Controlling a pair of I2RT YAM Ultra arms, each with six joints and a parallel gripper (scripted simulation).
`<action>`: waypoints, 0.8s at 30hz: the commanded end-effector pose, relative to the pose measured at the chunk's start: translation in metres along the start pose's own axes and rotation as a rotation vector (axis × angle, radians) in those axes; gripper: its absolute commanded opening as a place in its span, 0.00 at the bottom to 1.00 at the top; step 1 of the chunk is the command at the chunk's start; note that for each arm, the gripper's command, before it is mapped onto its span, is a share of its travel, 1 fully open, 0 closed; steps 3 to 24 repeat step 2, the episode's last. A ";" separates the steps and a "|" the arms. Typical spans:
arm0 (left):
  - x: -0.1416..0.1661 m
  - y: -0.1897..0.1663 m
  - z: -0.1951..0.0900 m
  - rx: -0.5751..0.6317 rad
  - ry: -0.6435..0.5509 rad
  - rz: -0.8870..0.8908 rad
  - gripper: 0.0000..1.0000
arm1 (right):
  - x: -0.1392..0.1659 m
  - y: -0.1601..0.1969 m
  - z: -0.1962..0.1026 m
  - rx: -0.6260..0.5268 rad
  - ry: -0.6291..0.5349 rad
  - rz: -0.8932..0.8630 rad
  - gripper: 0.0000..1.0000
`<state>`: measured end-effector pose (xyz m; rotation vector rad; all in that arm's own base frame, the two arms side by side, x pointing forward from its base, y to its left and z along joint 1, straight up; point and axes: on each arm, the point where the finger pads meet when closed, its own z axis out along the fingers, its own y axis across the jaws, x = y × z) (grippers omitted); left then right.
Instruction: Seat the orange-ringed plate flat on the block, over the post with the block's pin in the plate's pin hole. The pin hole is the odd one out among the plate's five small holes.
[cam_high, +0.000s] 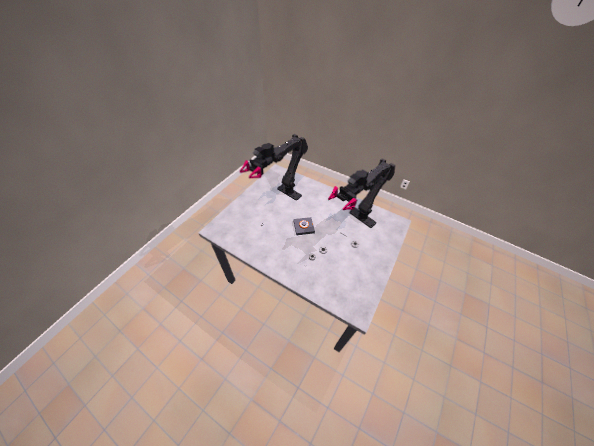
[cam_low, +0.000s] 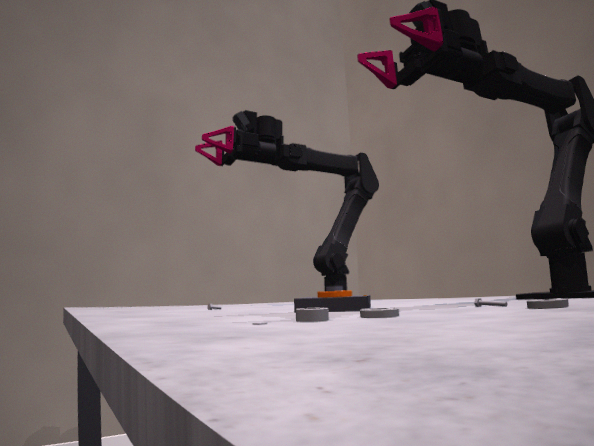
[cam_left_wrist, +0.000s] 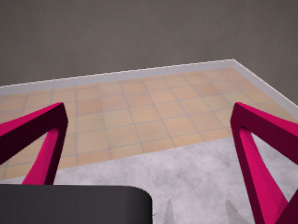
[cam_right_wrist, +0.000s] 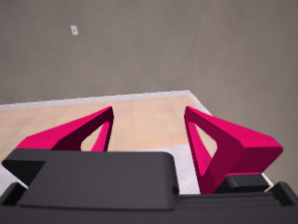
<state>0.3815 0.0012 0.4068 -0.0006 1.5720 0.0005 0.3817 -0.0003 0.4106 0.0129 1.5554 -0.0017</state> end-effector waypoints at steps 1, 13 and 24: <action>-0.014 -0.003 -0.002 0.007 -0.035 -0.006 1.00 | -0.038 -0.001 -0.009 -0.003 -0.093 -0.006 0.79; -0.014 -0.003 -0.002 0.007 -0.035 -0.006 1.00 | -0.038 -0.001 -0.009 -0.003 -0.093 -0.006 0.79; -0.014 -0.003 -0.002 0.007 -0.035 -0.006 1.00 | -0.038 -0.001 -0.009 -0.003 -0.093 -0.006 0.79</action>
